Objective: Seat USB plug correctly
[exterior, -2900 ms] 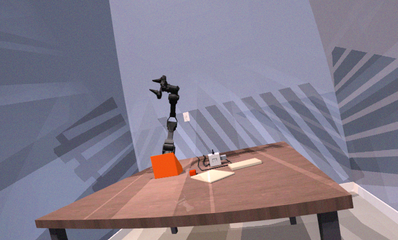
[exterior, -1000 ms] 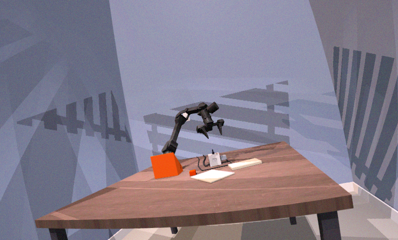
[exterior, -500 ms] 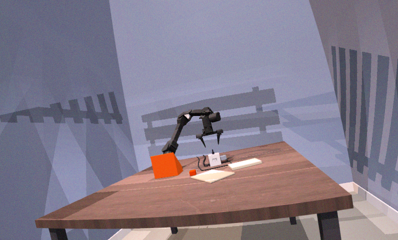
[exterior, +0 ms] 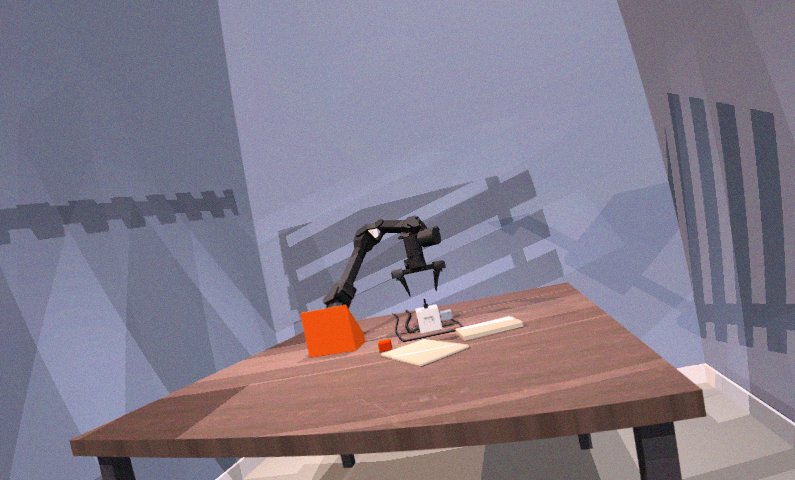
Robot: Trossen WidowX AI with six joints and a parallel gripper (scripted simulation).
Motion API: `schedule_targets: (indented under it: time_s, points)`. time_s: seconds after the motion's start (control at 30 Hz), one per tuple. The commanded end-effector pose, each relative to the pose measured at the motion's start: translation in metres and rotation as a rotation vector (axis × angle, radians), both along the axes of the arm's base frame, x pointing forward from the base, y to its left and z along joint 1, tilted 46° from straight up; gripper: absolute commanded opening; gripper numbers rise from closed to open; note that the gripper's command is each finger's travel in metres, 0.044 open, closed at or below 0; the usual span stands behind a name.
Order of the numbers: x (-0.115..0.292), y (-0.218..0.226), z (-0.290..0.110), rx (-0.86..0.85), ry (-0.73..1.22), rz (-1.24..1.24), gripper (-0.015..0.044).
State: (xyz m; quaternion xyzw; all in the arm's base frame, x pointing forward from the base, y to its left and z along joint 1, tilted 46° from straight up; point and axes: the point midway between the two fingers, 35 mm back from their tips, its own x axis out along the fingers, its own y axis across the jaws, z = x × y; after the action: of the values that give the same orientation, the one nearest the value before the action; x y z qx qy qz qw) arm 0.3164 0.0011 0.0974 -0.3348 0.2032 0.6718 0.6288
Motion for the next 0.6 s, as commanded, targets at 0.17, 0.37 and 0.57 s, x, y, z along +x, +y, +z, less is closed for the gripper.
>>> schedule_targets:
  time_s: [0.17, 0.37, 0.57]
  points:
    - [0.0, 0.007, -0.006, 0.004, 0.002, -0.005, 0.044]
    - [0.0, 0.011, -0.01, 0.005, 0.002, -0.005, 0.044]
    - [0.0, 0.016, -0.015, 0.005, 0.002, -0.005, 0.044]
